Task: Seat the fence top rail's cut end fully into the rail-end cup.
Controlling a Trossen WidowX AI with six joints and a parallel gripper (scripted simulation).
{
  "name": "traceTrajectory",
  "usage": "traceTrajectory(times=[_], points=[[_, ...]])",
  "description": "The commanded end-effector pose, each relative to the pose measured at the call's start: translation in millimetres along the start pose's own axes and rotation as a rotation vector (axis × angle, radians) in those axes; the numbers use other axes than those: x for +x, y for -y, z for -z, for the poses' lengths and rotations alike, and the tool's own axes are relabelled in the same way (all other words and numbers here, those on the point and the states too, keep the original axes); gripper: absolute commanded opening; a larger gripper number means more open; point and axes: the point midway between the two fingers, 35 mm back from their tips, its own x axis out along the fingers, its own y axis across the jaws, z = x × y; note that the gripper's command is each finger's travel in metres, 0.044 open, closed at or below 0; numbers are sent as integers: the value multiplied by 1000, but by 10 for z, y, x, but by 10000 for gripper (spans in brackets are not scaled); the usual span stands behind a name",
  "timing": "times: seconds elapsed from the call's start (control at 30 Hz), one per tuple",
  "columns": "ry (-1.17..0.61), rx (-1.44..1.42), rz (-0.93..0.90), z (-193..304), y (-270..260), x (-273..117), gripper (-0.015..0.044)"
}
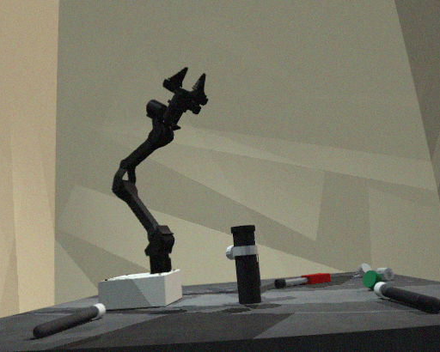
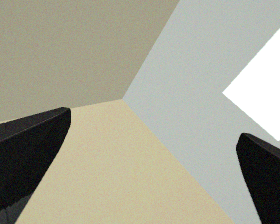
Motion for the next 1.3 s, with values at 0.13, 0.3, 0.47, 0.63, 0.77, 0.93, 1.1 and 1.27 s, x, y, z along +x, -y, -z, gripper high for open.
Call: traceTrajectory(times=[0.13,0.3,0.47,0.63,0.77,0.93,1.1,1.27], points=[[34,314,-304,-300,-871,-78,440],[21,588,-594,-655,-1608,-322,440],[-52,824,-896,-1032,-2235,-738,440],[-193,1007,-1208,-1395,-2730,-1313,440],[-357,1100,-1449,-1635,-3005,-1852,440],[-646,1128,-1740,-1850,-3199,-2628,440],[-965,1048,-1941,-1917,-3213,-3329,440],[-978,1042,-1947,-1917,-3210,-3356,440]])
